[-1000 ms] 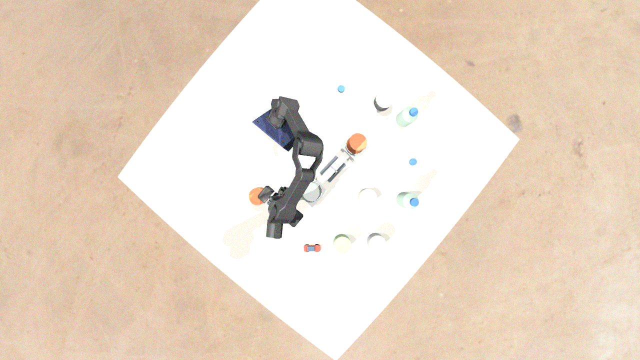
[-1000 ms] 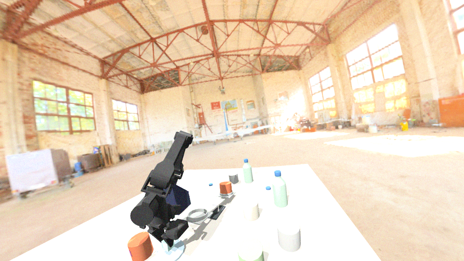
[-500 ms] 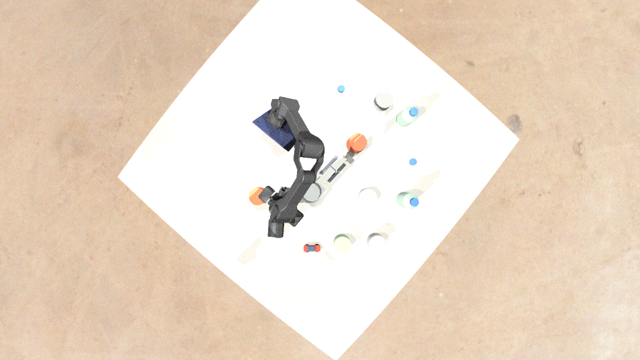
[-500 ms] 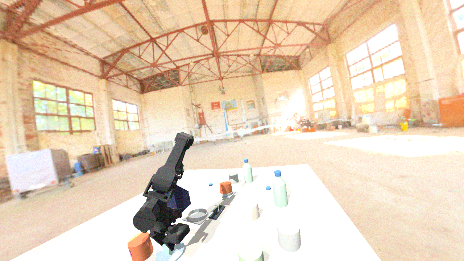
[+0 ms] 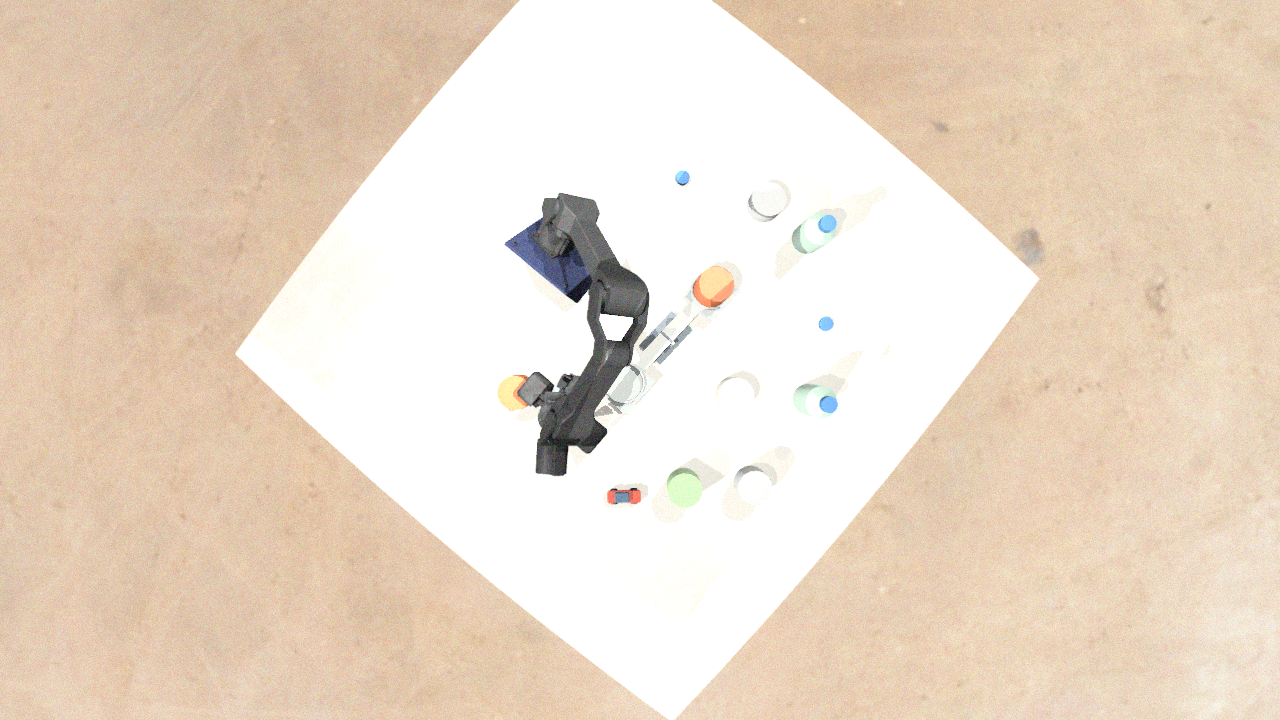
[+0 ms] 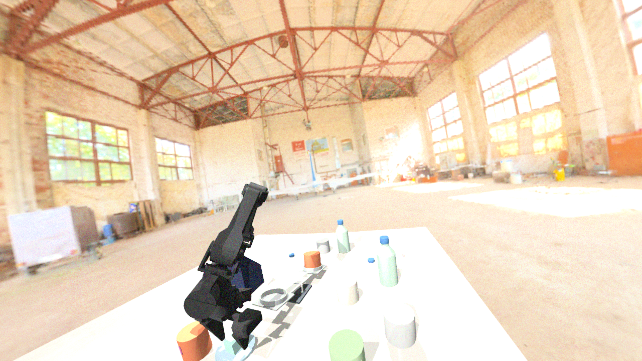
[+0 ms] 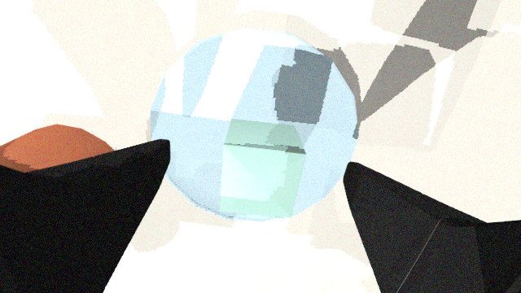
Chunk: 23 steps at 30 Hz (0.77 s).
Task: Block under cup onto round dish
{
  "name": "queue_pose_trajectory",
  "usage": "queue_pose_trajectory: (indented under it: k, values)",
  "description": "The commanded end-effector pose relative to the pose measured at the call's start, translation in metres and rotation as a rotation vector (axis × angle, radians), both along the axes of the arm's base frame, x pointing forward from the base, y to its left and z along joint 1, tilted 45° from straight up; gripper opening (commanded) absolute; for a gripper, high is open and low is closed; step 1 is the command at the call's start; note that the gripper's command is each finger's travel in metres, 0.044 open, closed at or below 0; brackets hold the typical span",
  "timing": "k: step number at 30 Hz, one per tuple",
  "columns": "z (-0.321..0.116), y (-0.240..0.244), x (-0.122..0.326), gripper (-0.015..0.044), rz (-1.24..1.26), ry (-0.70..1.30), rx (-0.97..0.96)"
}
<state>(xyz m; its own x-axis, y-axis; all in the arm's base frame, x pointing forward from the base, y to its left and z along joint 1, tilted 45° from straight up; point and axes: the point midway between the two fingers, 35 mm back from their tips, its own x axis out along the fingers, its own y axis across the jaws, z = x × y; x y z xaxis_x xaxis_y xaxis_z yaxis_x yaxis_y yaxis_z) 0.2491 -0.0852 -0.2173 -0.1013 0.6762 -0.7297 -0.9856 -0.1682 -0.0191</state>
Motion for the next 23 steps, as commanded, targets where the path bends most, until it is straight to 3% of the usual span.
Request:
queue_pose_trajectory:
  k: [1, 16, 23]
  values:
    - [0.008, -0.013, 0.008, 0.044, -0.015, -0.003, -0.031]
    - [0.071, -0.066, 0.006, 0.044, -0.008, 0.005, 0.003]
    - [0.073, -0.067, 0.006, 0.044, -0.008, 0.005, 0.002]
